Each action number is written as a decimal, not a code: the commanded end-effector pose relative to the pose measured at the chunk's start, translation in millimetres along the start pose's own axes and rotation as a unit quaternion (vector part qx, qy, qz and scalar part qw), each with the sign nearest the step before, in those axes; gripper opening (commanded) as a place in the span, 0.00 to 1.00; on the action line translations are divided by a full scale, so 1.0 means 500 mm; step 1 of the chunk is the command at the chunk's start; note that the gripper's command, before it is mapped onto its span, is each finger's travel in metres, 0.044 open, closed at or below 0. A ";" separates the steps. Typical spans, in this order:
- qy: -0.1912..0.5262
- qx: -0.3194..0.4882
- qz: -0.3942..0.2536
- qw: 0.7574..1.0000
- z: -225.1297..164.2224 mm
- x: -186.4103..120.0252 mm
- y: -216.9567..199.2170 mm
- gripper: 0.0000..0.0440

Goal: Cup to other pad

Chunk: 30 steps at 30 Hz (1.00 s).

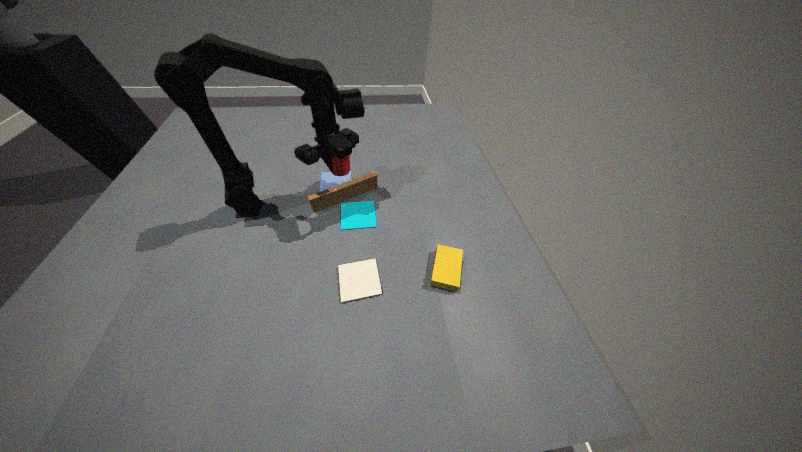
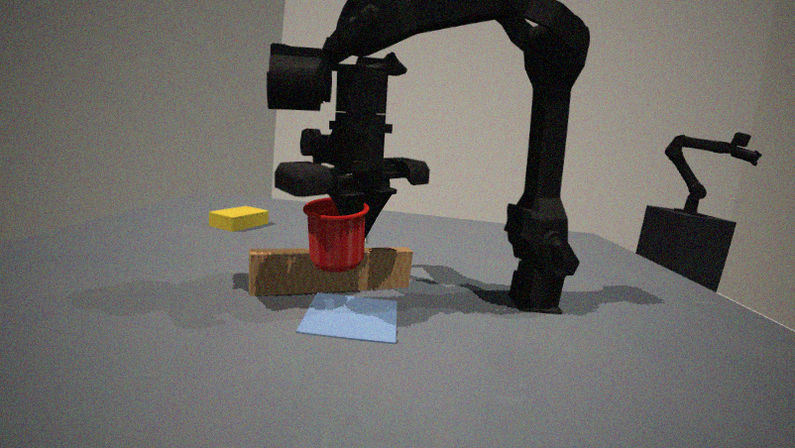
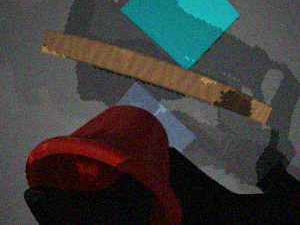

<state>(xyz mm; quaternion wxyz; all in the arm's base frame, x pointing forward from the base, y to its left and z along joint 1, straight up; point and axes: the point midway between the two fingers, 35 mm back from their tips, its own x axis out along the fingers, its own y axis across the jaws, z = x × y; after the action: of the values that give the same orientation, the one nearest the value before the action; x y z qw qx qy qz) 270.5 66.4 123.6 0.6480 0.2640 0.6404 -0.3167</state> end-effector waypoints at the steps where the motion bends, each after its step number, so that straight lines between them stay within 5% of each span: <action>1: -0.004 0.018 0.016 1.000 0.014 -0.024 0.002 0.00; 30: -0.066 0.126 0.083 0.986 0.212 -0.048 -0.015 0.00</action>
<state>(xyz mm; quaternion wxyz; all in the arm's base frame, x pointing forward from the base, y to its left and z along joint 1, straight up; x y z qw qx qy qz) 330.3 -6.0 157.5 0.6744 0.3729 0.5331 -0.3492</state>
